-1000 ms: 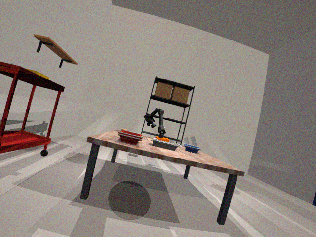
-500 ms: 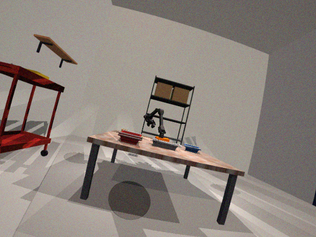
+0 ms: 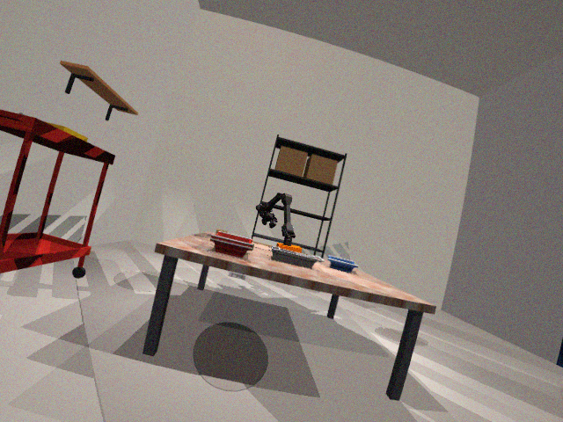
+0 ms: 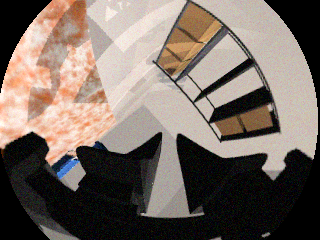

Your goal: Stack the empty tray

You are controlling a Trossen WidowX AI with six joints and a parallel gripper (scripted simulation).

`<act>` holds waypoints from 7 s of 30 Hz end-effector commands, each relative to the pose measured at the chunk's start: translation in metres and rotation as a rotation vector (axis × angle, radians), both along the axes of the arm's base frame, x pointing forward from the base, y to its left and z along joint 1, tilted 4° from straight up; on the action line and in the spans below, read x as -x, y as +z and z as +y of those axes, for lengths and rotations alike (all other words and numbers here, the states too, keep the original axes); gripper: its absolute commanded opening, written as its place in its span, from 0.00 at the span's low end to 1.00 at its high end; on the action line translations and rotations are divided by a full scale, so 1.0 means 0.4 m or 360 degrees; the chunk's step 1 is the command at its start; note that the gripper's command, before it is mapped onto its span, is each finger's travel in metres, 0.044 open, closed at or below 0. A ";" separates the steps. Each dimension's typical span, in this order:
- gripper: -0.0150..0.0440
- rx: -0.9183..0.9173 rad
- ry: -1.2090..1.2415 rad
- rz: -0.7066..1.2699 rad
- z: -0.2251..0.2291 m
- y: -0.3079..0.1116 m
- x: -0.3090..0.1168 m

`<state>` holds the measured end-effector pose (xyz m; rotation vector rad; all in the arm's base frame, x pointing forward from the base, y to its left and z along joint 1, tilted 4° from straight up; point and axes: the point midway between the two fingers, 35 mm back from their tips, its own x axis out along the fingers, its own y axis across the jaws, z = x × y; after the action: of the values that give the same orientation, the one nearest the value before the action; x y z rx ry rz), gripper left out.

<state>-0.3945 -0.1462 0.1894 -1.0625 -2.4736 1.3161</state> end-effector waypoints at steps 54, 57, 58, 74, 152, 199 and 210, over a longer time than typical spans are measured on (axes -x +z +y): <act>0.40 0.0958 0.1983 -0.1029 -0.662 -0.166 -1.355; 0.40 0.0883 0.2118 -0.1187 -0.603 -0.186 -1.471; 0.40 0.0877 0.2145 -0.1234 -0.583 -0.191 -1.508; 0.40 0.0682 0.2330 -0.1945 -0.103 -0.258 -1.960; 0.40 -0.0206 0.2286 -0.2408 0.731 -0.421 -1.902; 0.25 -0.0201 0.2295 -0.2412 0.738 -0.335 -1.903; 0.25 -0.0203 0.2296 -0.2409 0.738 -0.335 -1.902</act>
<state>0.3661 0.1488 0.0556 0.3015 -4.7442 -0.0169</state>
